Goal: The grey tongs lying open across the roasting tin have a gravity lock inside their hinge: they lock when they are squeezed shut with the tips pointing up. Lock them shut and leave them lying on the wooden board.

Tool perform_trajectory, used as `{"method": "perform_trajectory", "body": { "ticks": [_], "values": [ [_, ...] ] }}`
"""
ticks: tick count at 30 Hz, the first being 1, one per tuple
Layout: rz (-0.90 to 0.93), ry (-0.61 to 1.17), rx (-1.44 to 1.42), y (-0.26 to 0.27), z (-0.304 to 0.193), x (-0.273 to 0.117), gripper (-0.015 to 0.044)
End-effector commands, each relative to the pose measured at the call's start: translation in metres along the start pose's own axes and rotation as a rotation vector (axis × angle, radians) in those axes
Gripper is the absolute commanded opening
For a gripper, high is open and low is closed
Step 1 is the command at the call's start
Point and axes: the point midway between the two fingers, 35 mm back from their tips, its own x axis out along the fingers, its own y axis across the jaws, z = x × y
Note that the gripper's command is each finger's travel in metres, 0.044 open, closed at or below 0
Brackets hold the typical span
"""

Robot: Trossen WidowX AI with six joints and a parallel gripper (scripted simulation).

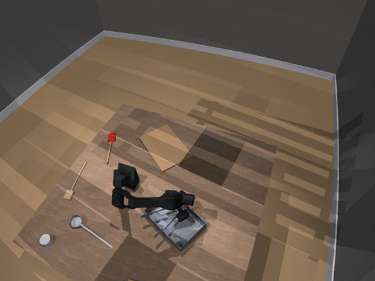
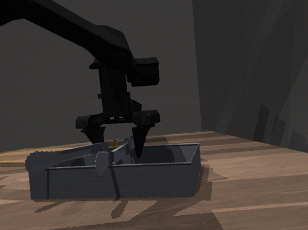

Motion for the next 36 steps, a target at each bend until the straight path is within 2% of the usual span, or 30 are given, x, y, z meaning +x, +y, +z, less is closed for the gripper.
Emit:
{"method": "perform_trajectory", "body": {
  "ticks": [1,9,12,36],
  "values": [
    [0.002,0.008,-0.005,0.0018,-0.0025,0.0094,0.0440],
    [0.001,0.010,-0.005,0.0023,-0.0036,0.0164,0.0440],
    [0.000,0.004,0.000,0.0008,-0.0021,0.0126,0.0361],
    [0.000,0.004,0.000,0.0008,-0.0021,0.0126,0.0201]
  ]
}}
